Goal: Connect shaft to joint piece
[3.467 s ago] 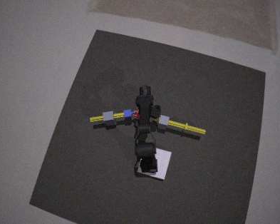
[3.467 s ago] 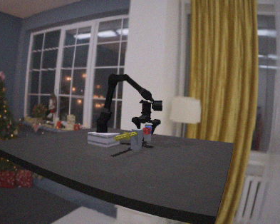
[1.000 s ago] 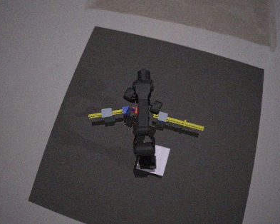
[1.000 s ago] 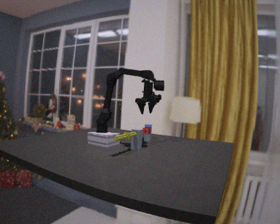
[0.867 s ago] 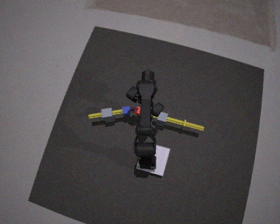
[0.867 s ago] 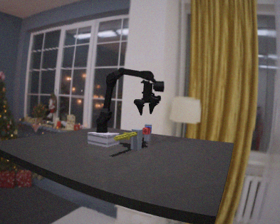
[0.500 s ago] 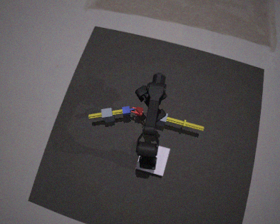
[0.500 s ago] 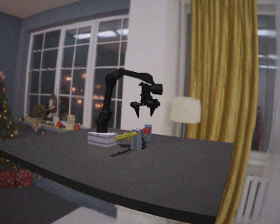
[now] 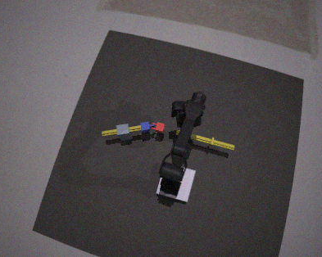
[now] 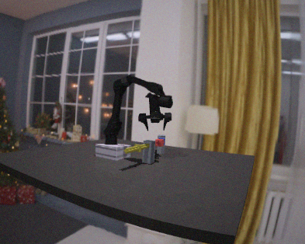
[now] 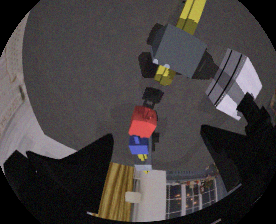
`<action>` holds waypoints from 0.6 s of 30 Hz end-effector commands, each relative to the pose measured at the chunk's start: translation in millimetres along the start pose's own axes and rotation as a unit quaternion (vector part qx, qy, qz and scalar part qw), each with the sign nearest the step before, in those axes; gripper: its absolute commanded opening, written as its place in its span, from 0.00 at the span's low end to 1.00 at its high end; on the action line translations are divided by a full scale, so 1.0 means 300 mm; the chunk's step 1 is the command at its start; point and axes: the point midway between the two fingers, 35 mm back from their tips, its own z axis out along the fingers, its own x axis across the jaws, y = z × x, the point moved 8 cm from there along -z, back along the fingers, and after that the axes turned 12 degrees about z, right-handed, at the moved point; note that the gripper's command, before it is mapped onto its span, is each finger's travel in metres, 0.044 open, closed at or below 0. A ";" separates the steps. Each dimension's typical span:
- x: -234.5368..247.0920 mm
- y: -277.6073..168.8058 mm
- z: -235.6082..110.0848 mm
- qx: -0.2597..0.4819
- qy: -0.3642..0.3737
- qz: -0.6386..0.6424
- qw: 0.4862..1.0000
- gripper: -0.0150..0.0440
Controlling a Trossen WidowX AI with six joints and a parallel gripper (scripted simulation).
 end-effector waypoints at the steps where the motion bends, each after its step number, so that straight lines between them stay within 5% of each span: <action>1: -0.019 0.044 0.003 0.026 0.013 0.074 0.997 1.00; 18: -0.049 0.115 0.009 0.069 0.029 0.193 0.978 1.00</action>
